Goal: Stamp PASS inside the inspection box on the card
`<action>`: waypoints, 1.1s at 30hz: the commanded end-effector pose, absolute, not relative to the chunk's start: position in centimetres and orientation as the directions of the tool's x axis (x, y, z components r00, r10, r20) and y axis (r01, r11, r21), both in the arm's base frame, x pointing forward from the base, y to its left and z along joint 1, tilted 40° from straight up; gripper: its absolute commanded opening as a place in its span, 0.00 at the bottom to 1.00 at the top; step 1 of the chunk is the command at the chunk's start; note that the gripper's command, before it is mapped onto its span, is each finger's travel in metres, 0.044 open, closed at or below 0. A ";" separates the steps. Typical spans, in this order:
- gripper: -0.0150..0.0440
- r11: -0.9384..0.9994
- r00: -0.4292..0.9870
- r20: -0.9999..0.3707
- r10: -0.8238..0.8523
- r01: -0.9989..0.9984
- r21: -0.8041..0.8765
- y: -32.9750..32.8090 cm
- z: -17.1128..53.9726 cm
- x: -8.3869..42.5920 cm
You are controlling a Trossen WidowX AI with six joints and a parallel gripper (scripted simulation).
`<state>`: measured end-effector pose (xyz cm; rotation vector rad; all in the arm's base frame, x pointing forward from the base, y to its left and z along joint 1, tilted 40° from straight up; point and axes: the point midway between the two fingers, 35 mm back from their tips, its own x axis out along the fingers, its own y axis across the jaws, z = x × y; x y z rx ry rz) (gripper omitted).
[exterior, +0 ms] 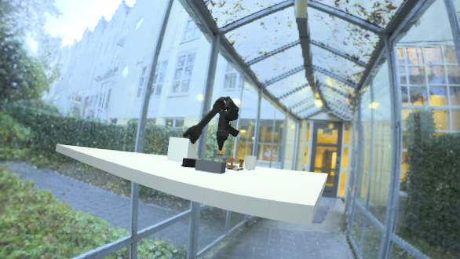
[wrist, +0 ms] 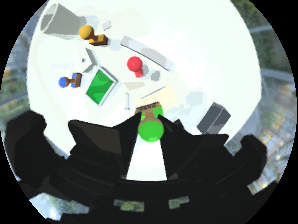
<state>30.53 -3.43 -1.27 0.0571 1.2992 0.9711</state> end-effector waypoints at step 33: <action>0.25 0.597 -0.044 -0.780 0.624 -0.617 0.512 -3.5 -3.9 31.0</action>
